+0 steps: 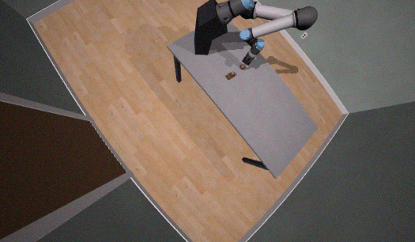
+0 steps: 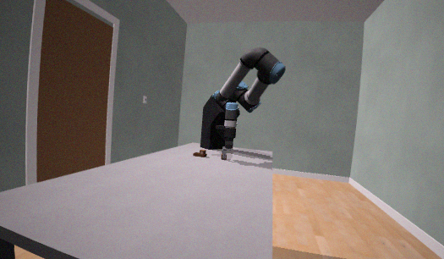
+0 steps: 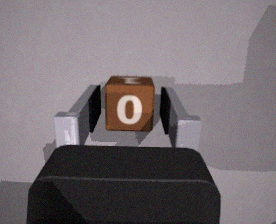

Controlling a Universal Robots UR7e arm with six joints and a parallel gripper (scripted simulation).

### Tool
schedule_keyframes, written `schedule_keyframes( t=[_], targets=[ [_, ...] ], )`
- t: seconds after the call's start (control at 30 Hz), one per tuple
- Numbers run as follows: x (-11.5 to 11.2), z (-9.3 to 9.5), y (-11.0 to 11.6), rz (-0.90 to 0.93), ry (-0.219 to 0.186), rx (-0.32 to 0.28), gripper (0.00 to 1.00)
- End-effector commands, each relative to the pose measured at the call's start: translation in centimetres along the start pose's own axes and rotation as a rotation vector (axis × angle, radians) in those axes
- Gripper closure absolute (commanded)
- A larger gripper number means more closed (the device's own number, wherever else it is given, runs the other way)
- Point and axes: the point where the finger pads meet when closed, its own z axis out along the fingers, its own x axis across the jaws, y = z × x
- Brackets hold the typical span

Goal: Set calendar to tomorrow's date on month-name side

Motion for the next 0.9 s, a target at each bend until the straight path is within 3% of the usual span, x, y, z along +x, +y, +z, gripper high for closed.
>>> schedule_keyframes(
  t=[0.0, 0.73, 0.77, 0.87],
  targets=[
    [-0.03, -0.02, 0.0, 0.0, -0.001, 0.0, 0.1],
    [-0.03, -0.02, 0.0, 0.0, -0.001, 0.0, 0.1],
    [-0.03, -0.02, 0.0, 0.0, -0.001, 0.0, 0.4],
    [-0.03, -0.02, 0.0, 0.0, -0.001, 0.0, 0.4]
  ],
)
